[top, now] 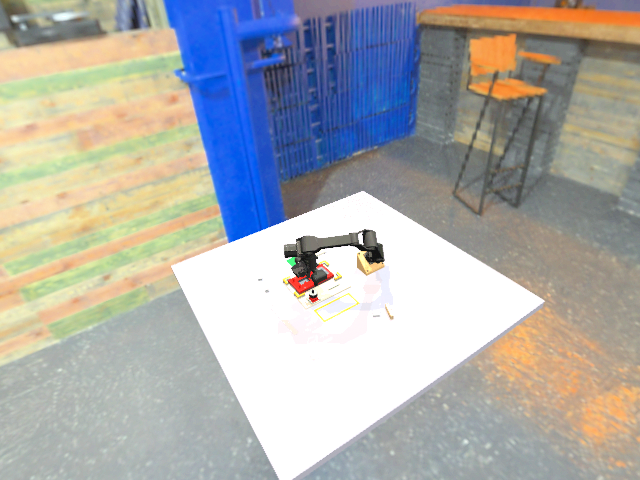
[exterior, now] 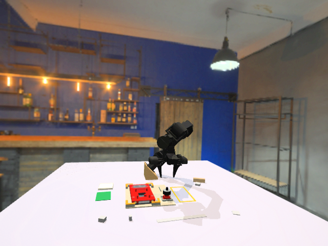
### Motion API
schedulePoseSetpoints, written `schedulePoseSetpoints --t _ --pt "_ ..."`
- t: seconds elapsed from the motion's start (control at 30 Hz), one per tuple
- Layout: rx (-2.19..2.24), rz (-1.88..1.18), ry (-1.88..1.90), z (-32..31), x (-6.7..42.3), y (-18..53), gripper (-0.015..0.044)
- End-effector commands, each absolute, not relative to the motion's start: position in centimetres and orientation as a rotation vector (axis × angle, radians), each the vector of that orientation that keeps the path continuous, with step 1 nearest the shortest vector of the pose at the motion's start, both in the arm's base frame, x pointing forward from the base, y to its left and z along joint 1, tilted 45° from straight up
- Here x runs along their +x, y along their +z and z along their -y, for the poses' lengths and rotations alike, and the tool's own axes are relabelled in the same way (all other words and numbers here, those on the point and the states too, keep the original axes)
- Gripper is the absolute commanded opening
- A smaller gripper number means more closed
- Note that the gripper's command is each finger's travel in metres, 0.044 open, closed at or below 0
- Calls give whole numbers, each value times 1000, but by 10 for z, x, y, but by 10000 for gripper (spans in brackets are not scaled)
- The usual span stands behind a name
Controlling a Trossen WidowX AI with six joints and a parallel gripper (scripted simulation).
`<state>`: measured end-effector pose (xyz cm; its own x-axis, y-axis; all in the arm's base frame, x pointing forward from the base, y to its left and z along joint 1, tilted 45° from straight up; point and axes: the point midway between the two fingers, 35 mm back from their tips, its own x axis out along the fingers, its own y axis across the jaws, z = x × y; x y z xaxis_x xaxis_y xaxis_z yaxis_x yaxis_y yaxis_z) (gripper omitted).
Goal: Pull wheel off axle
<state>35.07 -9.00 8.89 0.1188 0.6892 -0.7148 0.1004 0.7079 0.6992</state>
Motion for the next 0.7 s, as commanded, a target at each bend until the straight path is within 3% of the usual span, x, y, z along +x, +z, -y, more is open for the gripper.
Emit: schedulePoseSetpoints --t 0.0,0.5,0.67 --pt "704 -1404 493 83 354 83 300" --pt "706 -1403 496 40 361 37 300" --pt "695 -1406 500 41 361 41 188"
